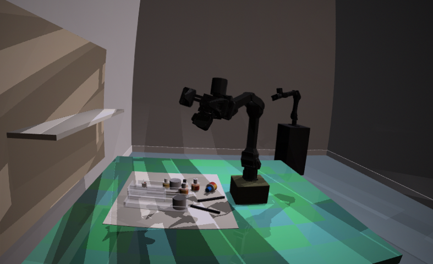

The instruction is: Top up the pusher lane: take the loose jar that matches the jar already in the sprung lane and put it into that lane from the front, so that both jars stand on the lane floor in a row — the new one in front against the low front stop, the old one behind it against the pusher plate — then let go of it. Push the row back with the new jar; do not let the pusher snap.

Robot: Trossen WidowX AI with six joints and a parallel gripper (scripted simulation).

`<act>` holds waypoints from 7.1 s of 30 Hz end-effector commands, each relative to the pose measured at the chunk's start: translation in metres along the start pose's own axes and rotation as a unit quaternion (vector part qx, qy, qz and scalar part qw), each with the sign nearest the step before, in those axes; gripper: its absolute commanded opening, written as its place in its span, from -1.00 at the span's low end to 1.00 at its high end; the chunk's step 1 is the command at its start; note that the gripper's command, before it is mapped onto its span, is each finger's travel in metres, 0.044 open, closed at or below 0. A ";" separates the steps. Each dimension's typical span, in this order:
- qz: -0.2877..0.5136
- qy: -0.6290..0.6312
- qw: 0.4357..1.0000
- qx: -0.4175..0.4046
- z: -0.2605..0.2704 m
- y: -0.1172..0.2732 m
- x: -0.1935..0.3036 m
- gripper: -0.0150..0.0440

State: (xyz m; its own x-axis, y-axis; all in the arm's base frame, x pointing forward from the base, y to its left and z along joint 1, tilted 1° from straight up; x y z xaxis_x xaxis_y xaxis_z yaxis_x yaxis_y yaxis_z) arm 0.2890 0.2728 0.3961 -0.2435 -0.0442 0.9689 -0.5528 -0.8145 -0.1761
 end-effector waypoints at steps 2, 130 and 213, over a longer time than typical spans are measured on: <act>-0.016 0.024 1.000 -0.009 0.006 0.001 -0.007 1.00; -0.375 0.516 0.389 0.664 0.129 0.375 -0.325 -0.03; -0.396 0.504 0.409 0.649 0.114 0.291 -0.306 -0.49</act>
State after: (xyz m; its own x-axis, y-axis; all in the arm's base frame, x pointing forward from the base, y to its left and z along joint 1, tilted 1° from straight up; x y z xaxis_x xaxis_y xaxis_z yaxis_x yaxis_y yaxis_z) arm 0.2905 -0.0159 0.0676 -0.9656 0.2562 -0.0434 -0.0434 0.0056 0.9990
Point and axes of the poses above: the point midway between the two fingers, 35 mm back from their tips, its own y axis back along the fingers, its own z axis across the jaws, x = y × z, the point moved 6 cm from there along y, back along the fingers, and after that the axes turned 4 degrees about -y, right-handed, at the moved point
